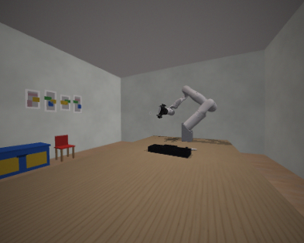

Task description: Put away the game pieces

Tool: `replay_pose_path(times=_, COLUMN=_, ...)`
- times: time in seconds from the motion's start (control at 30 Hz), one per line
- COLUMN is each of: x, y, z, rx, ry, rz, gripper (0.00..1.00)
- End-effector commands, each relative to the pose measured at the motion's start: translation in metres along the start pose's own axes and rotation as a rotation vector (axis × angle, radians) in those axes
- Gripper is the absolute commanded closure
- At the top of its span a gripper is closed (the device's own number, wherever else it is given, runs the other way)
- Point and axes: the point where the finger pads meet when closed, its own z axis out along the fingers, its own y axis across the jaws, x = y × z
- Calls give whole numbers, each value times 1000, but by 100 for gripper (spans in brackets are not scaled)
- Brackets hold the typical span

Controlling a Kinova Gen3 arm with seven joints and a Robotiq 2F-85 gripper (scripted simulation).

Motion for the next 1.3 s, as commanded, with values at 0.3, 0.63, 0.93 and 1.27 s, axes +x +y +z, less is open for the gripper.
replay_pose_path(times=0.3, x=0, y=-1, z=0, rx=0, ry=0, rz=-2, gripper=0)
replay_pose_path(times=0.63, x=-9, y=23, z=1, rx=0, ry=0, rz=-2, gripper=91)
replay_pose_path(times=0.93, x=-27, y=53, z=11, rx=-41, ry=2, rz=-15, gripper=91)
replay_pose_path(times=1.27, x=-31, y=40, z=27, rx=-108, ry=-154, rz=-377, gripper=91)
